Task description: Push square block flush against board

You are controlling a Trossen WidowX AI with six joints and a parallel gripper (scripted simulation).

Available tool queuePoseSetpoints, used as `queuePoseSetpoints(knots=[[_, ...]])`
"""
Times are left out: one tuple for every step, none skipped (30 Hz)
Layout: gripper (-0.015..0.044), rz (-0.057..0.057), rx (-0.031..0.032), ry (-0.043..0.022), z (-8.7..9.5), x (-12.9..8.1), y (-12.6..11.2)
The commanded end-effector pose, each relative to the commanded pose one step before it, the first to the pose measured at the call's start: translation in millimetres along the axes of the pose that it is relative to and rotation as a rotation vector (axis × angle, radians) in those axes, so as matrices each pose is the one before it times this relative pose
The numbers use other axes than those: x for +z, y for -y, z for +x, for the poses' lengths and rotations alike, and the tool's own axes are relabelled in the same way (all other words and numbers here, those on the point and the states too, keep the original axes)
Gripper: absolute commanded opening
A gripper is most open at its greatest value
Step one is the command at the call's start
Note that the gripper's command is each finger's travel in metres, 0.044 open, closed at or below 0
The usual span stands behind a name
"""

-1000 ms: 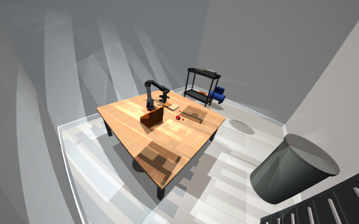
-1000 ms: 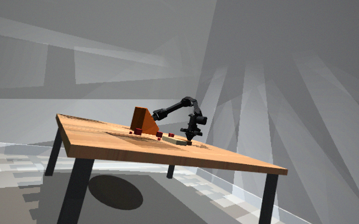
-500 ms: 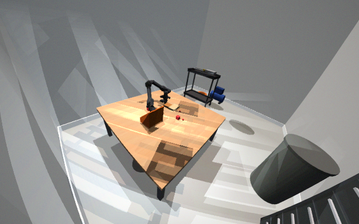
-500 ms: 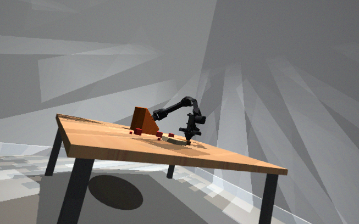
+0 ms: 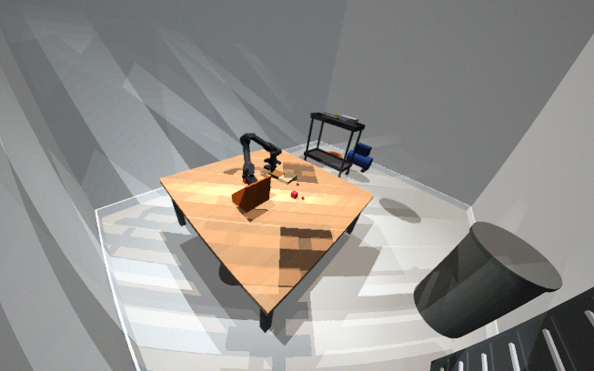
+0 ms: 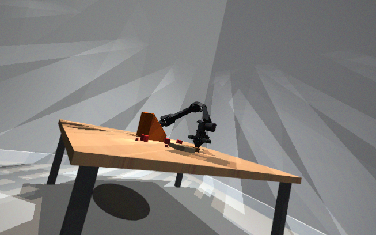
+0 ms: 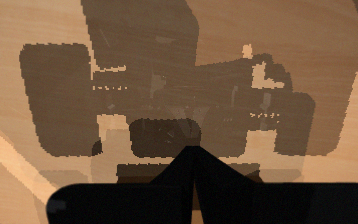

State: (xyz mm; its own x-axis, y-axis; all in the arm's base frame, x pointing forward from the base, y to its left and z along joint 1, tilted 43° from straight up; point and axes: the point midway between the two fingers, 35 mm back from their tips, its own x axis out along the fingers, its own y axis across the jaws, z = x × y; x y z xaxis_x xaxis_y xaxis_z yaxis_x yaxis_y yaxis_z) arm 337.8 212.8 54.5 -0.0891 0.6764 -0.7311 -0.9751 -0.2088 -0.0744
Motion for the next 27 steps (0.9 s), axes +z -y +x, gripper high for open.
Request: queuePoseSetpoints(knots=[[0.0000,-0.0019,-0.00361,-0.00254,-1.15,7.77,2.18],[0.0000,0.0000,-0.00003,0.00014,-0.02,1.65,0.14],[0.0000,0.0000,-0.00004,0.00015,-0.02,1.66,0.13],[0.0000,0.0000,-0.00003,0.00015,-0.02,1.57,0.12],[0.0000,0.0000,-0.00004,0.00016,-0.02,1.57,0.11],[0.0000,0.0000,-0.00004,0.00017,-0.02,1.57,0.10],[0.0000,0.0000,-0.00004,0.00017,-0.02,1.57,0.10],[0.0000,0.0000,-0.00004,0.00018,-0.02,1.58,0.09],[0.0000,0.0000,-0.00004,0.00019,-0.03,1.58,0.08],[0.0000,0.0000,-0.00004,0.00020,-0.03,1.58,0.08],[0.0000,0.0000,-0.00004,0.00021,-0.03,1.59,0.07],[0.0000,0.0000,-0.00004,0.00022,-0.03,1.59,0.06],[0.0000,0.0000,-0.00004,0.00023,-0.03,1.59,0.06],[0.0000,0.0000,-0.00004,0.00023,-0.03,1.59,0.05],[0.0000,0.0000,-0.00004,0.00024,-0.03,1.60,0.04],[0.0000,0.0000,-0.00004,0.00025,-0.03,1.60,0.04],[0.0000,0.0000,-0.00004,0.00026,-0.03,1.60,0.03],[0.0000,0.0000,-0.00004,0.00027,-0.04,1.61,0.02],[0.0000,0.0000,-0.00004,0.00028,-0.04,1.60,0.01],[0.0000,0.0000,-0.00003,0.00023,-0.03,1.29,0.01],[0.0000,0.0000,-0.00002,0.00014,-0.02,0.78,0.00],[0.0000,0.0000,-0.00001,0.00005,-0.01,0.26,0.00],[0.0000,0.0000,0.00000,0.00000,0.00,0.00,0.00],[0.0000,0.0000,0.00000,0.00000,0.00,0.00,0.00],[0.0000,0.0044,0.00888,0.00121,0.10,-4.45,-1.60],[0.0000,-0.0009,-0.00150,-0.00113,-9.64,-0.19,0.48],[0.0000,-0.0013,-0.00248,-0.00142,-16.14,-0.18,0.18]])
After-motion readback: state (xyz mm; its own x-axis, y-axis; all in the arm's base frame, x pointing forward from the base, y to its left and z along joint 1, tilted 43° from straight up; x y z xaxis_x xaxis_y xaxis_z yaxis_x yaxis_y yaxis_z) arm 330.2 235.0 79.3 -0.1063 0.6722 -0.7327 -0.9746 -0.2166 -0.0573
